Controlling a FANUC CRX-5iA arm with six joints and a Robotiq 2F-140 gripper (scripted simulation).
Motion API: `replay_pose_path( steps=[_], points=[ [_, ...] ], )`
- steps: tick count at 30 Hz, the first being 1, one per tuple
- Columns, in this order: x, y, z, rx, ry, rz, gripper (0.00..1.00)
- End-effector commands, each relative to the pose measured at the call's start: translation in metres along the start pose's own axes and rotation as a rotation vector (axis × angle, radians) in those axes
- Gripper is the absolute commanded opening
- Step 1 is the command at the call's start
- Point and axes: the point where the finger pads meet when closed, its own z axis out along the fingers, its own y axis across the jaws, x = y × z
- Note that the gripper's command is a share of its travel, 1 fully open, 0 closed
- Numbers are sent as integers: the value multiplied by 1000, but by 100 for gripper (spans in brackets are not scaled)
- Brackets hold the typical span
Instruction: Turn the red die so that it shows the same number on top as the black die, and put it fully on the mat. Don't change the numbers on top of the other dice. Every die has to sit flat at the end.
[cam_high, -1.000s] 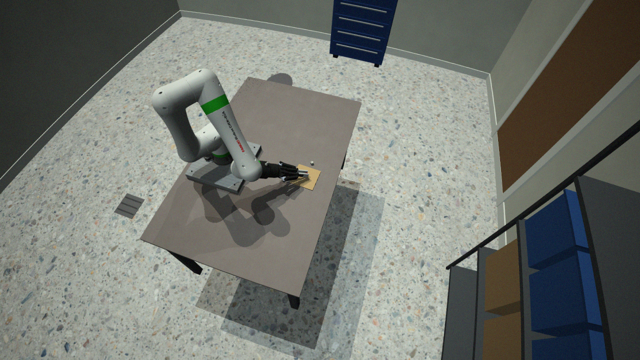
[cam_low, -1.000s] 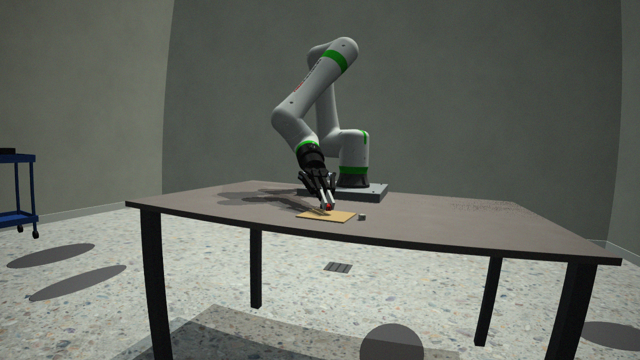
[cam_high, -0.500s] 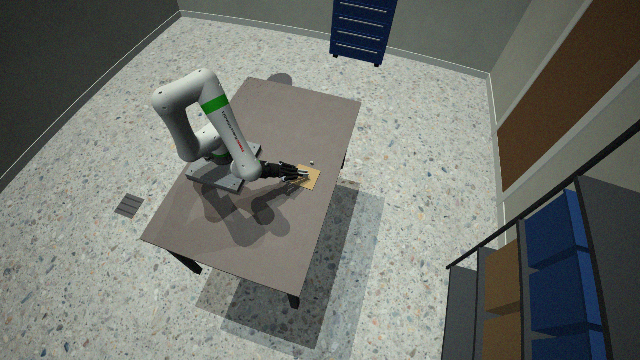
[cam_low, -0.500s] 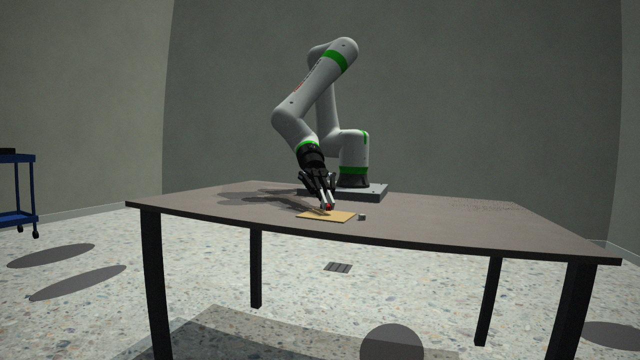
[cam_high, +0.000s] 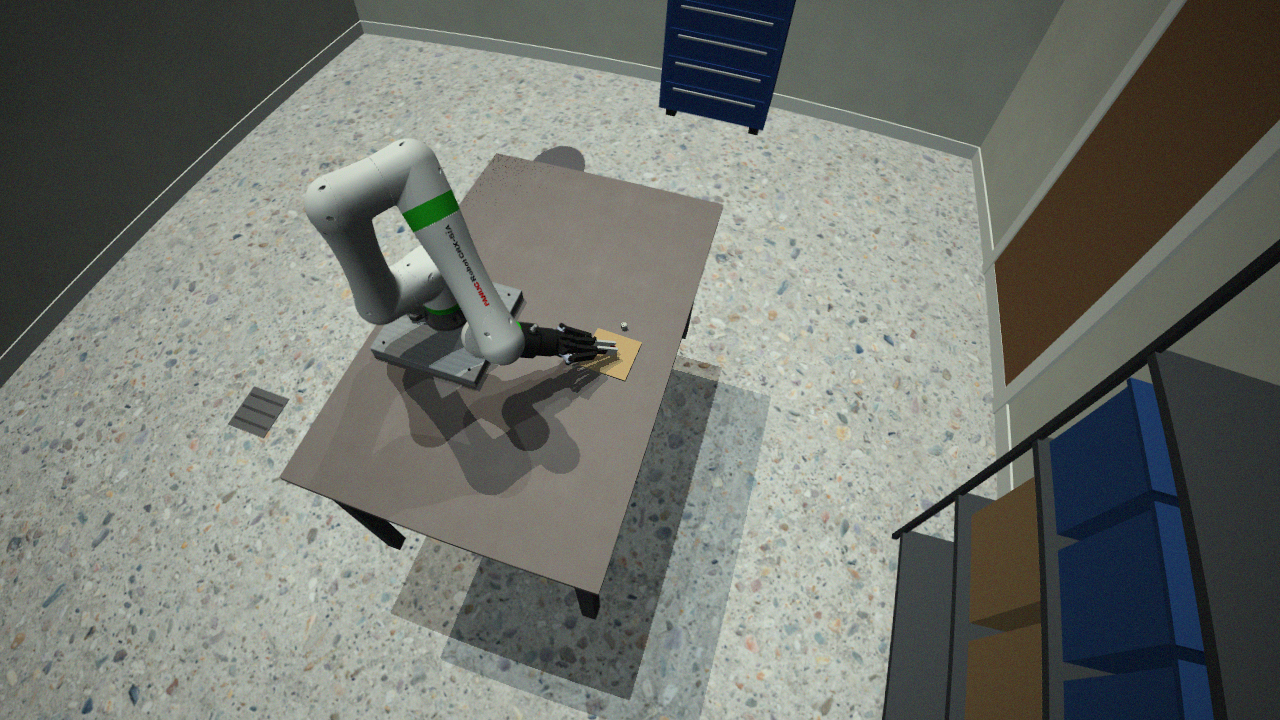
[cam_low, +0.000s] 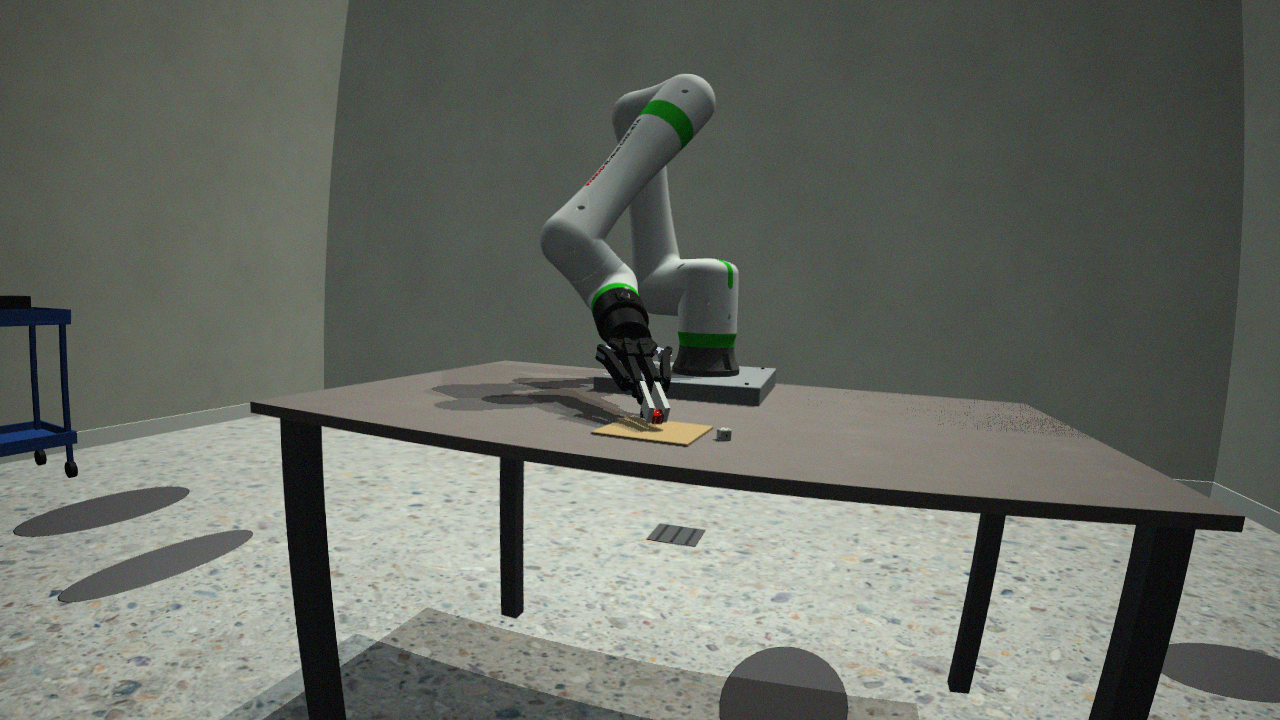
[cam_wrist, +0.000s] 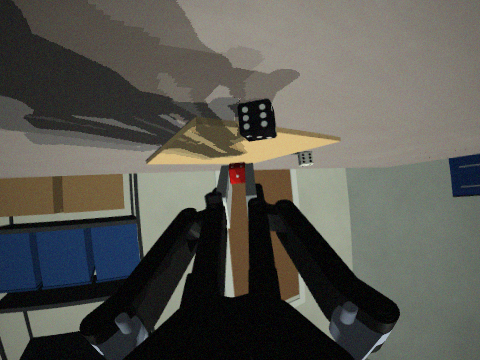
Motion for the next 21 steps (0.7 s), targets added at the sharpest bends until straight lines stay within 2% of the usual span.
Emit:
replay_pose_path(
  steps=[1, 21],
  points=[
    [2, 0, 1, 0, 0, 0, 7],
    [7, 0, 4, 0, 0, 0, 7]
  ],
)
